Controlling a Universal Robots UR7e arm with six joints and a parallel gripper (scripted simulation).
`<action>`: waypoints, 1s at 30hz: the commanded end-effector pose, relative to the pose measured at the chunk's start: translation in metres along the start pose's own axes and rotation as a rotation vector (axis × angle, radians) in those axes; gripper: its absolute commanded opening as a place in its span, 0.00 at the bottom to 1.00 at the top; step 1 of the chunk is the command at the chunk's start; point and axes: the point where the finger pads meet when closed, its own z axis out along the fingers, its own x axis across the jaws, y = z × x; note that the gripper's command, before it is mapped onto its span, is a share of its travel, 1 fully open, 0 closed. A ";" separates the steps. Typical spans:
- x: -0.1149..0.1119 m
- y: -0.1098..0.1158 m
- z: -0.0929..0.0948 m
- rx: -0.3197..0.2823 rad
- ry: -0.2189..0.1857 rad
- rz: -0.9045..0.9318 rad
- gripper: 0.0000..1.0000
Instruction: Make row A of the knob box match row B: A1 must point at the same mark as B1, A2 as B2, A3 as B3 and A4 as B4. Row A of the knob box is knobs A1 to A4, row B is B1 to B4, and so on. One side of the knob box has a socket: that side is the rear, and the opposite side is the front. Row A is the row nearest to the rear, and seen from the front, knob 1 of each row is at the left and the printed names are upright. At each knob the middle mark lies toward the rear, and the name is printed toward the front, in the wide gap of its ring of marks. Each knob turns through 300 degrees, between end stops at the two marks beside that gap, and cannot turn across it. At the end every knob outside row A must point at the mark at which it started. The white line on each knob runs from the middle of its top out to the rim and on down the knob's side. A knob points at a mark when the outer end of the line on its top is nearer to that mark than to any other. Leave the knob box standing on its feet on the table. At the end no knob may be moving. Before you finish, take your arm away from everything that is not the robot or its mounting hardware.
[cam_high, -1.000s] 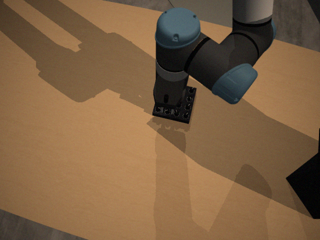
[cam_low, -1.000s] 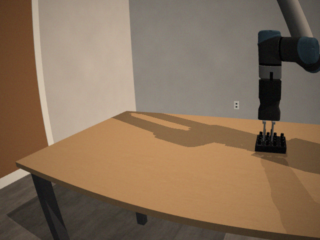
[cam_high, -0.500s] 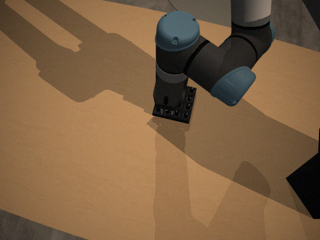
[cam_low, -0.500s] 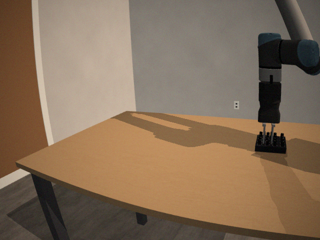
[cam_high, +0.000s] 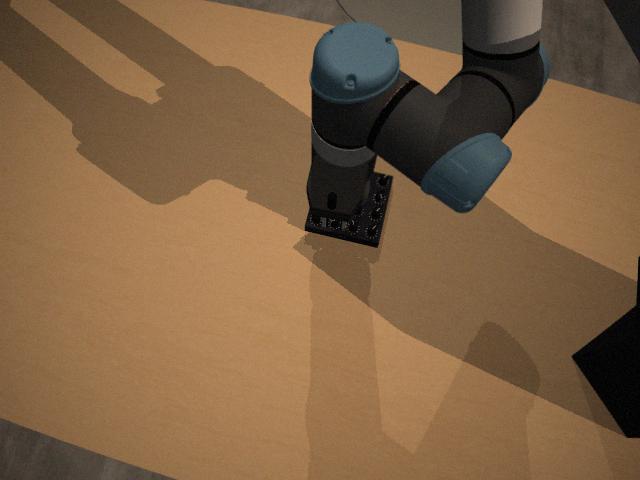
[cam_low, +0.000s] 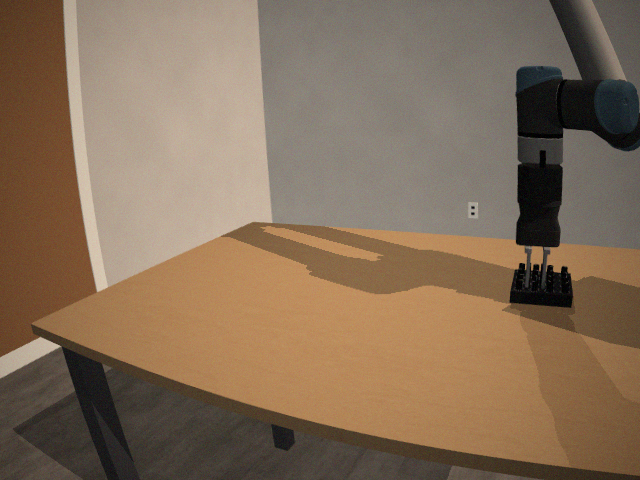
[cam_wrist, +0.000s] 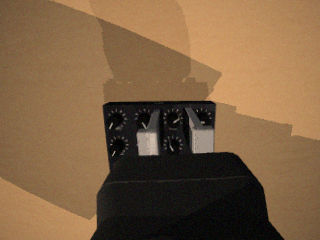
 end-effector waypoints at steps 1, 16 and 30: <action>0.000 0.000 0.000 0.000 0.001 0.000 0.46; 0.000 0.000 0.000 0.000 0.001 0.000 0.46; 0.000 0.000 0.000 0.000 0.001 0.000 0.30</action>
